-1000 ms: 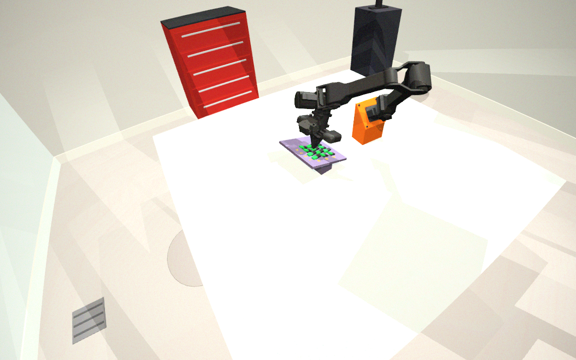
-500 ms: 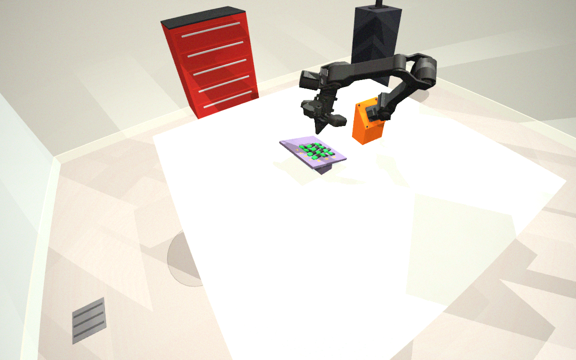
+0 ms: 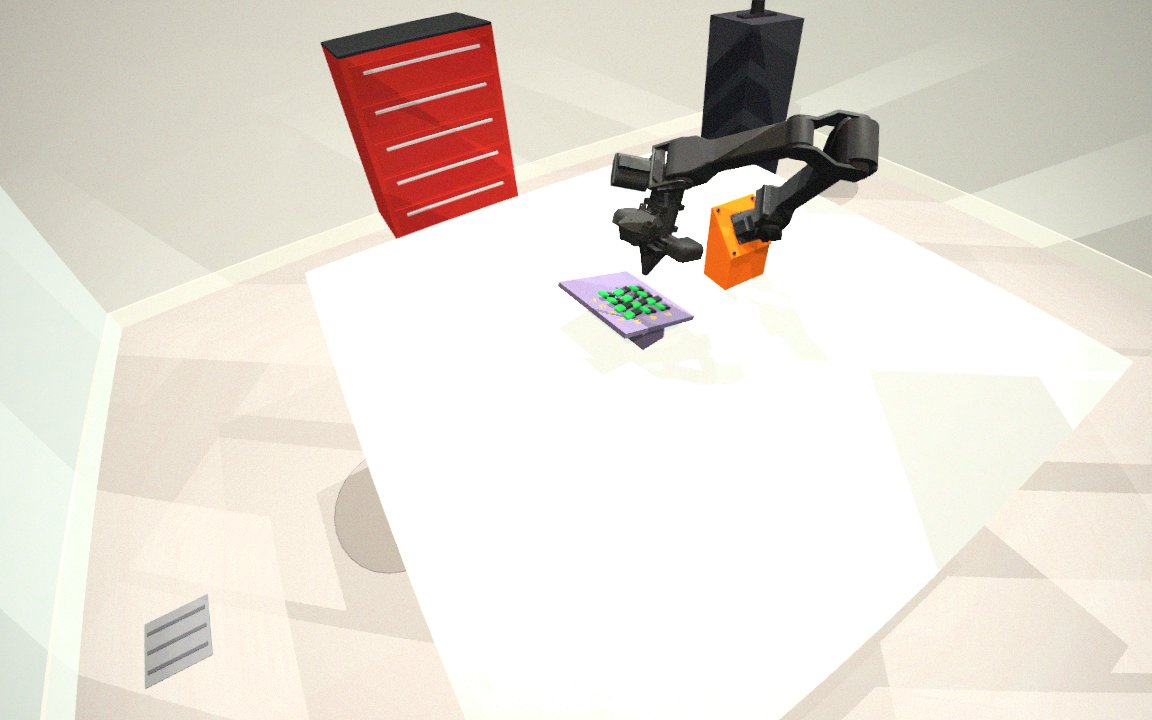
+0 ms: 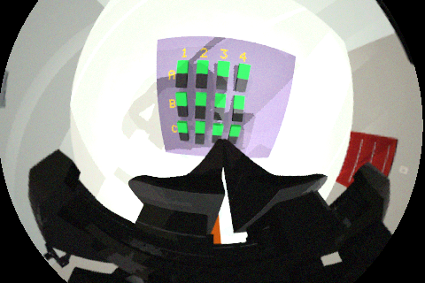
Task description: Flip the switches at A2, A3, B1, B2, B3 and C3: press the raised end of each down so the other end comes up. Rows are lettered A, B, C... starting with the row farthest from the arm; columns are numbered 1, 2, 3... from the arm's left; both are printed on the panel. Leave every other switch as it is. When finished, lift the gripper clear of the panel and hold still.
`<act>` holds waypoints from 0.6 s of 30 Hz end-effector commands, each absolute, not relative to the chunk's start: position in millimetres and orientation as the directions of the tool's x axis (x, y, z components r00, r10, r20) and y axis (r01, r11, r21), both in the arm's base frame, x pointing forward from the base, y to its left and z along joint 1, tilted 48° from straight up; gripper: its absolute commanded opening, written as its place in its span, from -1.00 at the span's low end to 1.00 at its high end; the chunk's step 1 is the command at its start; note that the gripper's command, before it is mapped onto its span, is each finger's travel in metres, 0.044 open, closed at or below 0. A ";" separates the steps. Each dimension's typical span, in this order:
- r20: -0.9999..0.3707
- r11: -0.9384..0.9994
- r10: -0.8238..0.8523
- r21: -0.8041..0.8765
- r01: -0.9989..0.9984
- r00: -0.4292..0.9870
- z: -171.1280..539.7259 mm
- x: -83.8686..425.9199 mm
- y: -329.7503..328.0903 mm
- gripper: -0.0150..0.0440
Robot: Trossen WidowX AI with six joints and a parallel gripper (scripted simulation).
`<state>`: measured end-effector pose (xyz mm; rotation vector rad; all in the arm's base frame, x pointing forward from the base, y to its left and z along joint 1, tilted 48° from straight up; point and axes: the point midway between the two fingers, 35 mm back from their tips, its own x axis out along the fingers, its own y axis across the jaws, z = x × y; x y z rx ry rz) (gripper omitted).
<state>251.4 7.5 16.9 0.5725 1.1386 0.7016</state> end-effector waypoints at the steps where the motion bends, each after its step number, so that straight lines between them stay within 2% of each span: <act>1: -0.607 0.650 0.758 0.734 -0.198 0.240 9.2 250.6 18.4 -0.49; 18: -0.606 0.650 0.758 0.734 -0.198 0.240 -1.7 255.4 32.5 -0.49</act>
